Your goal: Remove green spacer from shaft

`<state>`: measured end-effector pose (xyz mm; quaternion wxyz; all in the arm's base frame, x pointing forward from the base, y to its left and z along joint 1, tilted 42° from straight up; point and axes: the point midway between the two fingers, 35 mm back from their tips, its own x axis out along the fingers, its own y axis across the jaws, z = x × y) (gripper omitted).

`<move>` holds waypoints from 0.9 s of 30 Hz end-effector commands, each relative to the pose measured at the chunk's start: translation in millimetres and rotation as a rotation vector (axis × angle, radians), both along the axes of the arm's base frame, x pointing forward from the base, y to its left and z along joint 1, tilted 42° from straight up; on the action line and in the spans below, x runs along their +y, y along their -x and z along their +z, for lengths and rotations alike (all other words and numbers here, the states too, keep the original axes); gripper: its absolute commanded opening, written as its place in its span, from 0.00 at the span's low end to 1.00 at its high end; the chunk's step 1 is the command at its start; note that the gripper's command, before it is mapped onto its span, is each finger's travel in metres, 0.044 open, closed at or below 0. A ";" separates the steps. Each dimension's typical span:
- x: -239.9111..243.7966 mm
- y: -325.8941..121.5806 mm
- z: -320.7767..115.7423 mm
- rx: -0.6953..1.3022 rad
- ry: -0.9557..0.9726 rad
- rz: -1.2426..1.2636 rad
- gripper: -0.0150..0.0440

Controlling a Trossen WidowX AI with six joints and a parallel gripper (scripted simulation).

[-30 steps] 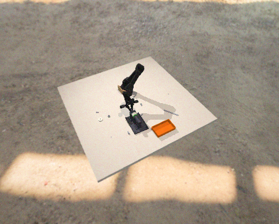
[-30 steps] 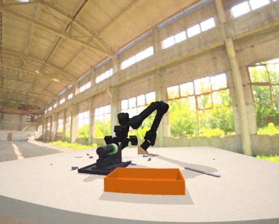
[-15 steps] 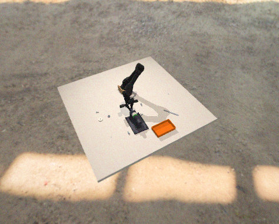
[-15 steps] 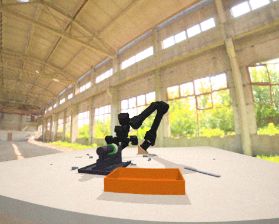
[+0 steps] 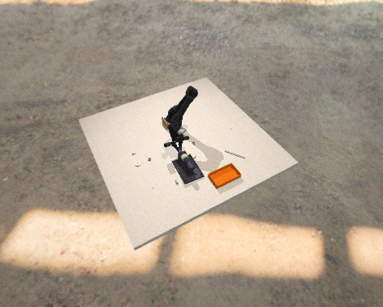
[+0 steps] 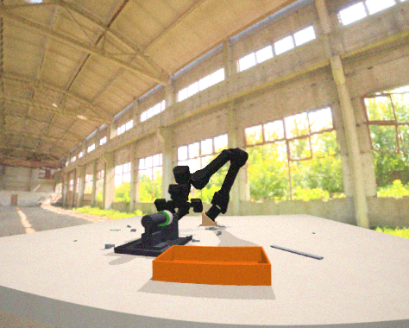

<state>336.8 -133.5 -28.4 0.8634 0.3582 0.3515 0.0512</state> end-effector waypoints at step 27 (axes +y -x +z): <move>0.9 3.8 0.3 -0.003 0.001 0.004 0.25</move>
